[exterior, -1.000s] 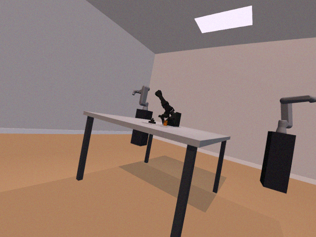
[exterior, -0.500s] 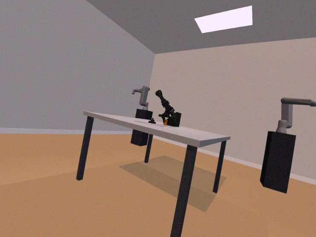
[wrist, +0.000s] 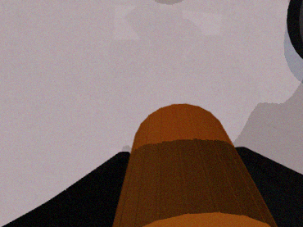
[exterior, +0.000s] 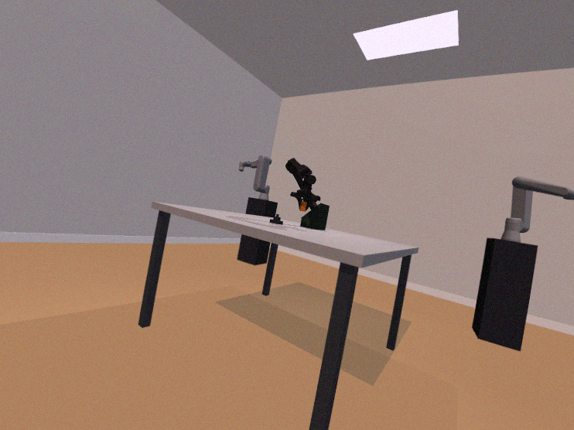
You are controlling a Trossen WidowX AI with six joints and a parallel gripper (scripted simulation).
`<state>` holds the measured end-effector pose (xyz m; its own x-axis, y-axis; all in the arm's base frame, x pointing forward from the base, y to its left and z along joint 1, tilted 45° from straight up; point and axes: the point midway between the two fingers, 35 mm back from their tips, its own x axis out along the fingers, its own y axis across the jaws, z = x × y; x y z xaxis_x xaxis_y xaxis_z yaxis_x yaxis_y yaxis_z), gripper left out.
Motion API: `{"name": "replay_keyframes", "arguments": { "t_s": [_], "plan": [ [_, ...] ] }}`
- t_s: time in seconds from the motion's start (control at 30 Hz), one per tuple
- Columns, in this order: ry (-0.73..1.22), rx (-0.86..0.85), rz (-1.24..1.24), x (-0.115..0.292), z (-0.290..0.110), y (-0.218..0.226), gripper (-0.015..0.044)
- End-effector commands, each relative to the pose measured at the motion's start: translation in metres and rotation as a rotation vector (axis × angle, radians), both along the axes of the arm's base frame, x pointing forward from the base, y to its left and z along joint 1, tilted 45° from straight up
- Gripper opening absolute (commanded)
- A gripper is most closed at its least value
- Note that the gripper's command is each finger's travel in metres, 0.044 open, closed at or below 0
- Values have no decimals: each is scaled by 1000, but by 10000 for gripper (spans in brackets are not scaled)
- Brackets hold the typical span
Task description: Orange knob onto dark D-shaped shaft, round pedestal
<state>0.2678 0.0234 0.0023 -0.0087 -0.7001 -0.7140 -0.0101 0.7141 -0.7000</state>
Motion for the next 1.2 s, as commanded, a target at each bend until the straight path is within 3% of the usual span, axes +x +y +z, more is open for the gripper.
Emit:
{"name": "replay_keyframes", "arguments": {
  "t_s": [0.0, 1.17],
  "plan": [
    [-13, 3, 1, -2, 21, 18, 0],
    [-13, 29, 1, 36, 51, -42, 0]
  ]
}}
